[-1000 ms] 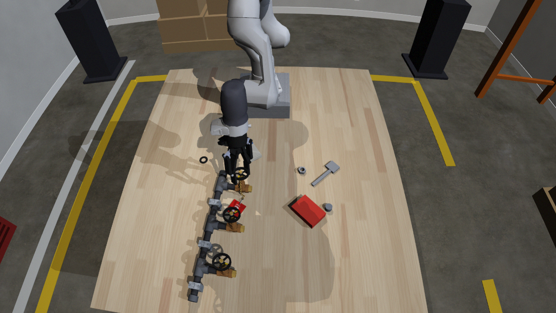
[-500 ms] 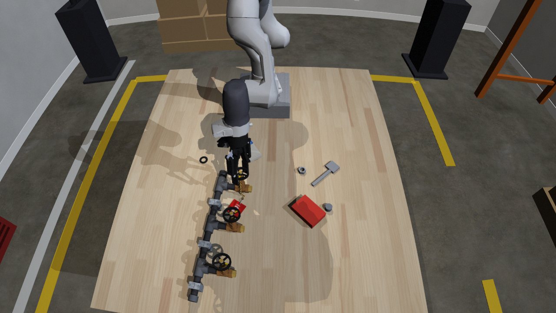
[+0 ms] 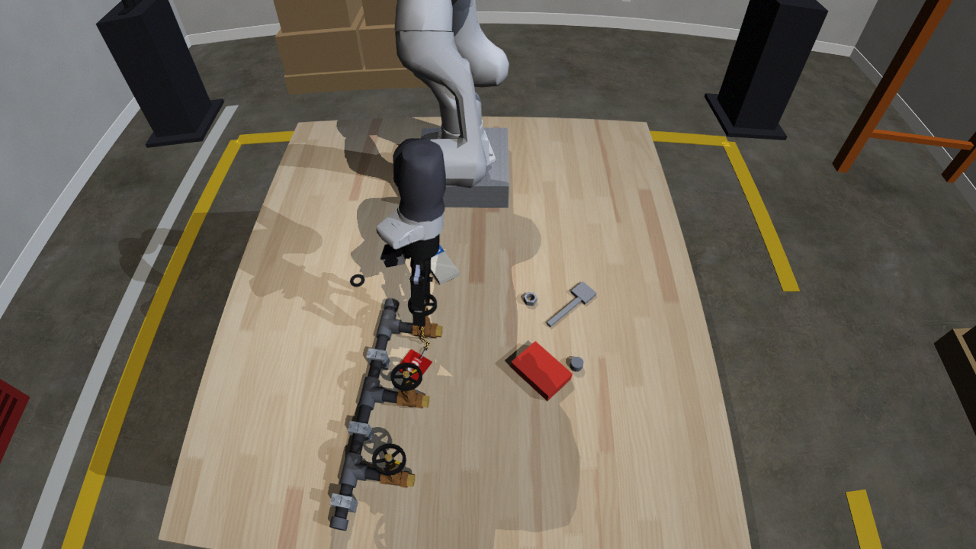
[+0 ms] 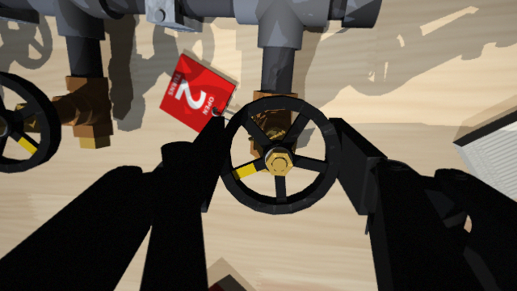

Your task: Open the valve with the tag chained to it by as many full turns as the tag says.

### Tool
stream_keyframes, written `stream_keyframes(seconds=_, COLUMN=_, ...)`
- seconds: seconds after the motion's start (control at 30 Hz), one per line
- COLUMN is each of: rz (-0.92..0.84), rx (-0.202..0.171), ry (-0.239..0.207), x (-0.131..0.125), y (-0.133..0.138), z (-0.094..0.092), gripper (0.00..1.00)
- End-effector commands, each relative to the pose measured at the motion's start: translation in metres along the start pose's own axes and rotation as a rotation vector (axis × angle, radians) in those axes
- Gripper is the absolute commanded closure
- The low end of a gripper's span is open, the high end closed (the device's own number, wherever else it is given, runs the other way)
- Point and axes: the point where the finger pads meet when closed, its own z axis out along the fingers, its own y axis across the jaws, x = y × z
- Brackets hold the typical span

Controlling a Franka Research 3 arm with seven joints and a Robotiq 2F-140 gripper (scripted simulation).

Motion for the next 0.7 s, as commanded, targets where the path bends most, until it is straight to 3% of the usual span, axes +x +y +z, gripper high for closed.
stream_keyframes(seconds=0.0, rz=-0.278, rx=0.006, ry=-0.030, x=-0.0020, y=-0.0001, z=0.0005, gripper=0.90)
stream_keyframes(seconds=0.23, rz=-0.436, rx=0.014, ry=-0.012, x=-0.0020, y=-0.0001, z=0.0005, gripper=0.90)
stream_keyframes(seconds=0.67, rz=-0.894, rx=0.045, ry=0.036, x=-0.0020, y=-0.0001, z=0.0005, gripper=0.90)
